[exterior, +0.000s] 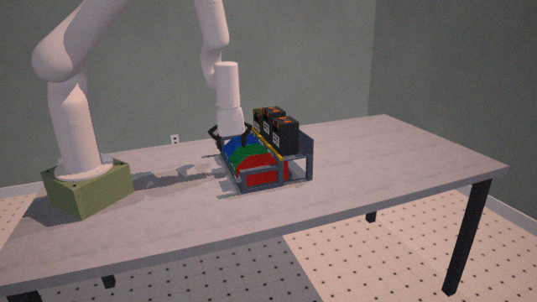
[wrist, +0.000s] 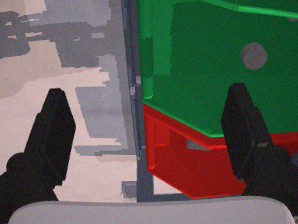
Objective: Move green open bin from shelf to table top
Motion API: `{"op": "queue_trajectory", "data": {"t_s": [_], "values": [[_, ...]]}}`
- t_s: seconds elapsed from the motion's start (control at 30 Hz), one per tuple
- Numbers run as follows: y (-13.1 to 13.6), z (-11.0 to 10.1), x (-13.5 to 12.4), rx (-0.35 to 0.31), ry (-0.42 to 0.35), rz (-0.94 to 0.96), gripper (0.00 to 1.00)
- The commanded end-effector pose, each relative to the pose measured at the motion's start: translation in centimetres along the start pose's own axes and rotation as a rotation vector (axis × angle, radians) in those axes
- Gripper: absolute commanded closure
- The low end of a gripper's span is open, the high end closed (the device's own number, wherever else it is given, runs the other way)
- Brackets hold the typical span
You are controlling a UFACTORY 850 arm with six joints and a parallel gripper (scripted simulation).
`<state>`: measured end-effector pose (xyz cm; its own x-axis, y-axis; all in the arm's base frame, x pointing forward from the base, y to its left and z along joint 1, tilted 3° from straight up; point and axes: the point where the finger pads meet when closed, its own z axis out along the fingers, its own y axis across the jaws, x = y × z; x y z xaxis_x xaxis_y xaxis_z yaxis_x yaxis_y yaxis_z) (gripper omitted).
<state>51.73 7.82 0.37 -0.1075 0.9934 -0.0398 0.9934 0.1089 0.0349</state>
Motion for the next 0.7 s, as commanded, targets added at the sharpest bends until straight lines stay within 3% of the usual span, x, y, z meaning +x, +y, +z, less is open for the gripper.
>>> {"op": "queue_trajectory", "data": {"t_s": [0.0,0.07,0.23,0.67], "values": [[0.1,0.0,0.0,-0.001,0.000,0.000,0.00],[0.1,0.0,0.0,-0.001,0.000,0.000,0.00],[0.1,4.4,0.0,-0.001,0.000,0.000,0.00],[0.1,4.4,0.0,-0.001,0.001,0.000,0.00]]}}
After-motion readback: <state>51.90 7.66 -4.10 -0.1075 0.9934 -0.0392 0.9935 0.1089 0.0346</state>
